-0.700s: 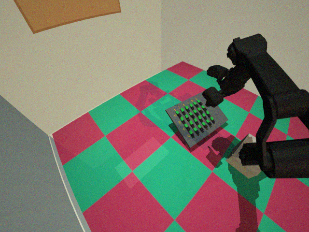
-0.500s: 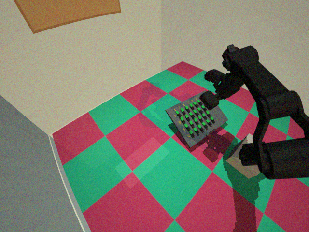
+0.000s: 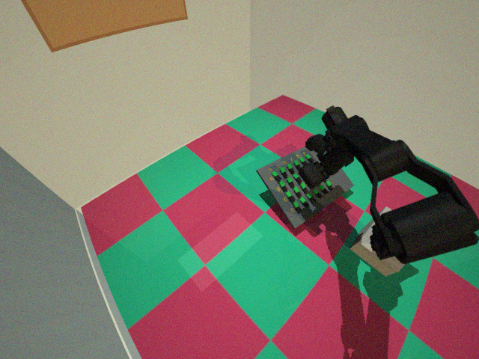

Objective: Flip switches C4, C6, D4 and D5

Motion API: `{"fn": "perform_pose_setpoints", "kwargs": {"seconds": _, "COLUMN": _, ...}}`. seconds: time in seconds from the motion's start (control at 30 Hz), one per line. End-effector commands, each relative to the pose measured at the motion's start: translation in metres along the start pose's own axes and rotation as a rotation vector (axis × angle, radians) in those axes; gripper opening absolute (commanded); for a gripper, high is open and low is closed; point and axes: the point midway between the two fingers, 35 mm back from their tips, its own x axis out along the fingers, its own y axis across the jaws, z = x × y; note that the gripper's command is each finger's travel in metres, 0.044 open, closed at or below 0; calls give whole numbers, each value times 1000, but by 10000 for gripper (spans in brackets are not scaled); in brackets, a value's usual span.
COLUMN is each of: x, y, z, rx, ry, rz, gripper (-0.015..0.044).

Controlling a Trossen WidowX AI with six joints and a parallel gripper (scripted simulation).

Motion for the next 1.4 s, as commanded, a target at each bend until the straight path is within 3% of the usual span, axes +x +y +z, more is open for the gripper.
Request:
{"fn": "perform_pose_setpoints", "kwargs": {"seconds": 0.0, "x": 4, "y": 0, "z": 1, "rx": 5, "ry": -5, "rz": 5, "gripper": 0}}
{"fn": "perform_pose_setpoints", "kwargs": {"seconds": 0.5, "x": 27, "y": 1, "z": 1, "rx": 5, "ry": -5, "rz": 6, "gripper": 0}}
{"fn": "perform_pose_setpoints", "kwargs": {"seconds": 1.37, "x": 28, "y": 1, "z": 1, "rx": 5, "ry": -5, "rz": 6, "gripper": 0}}
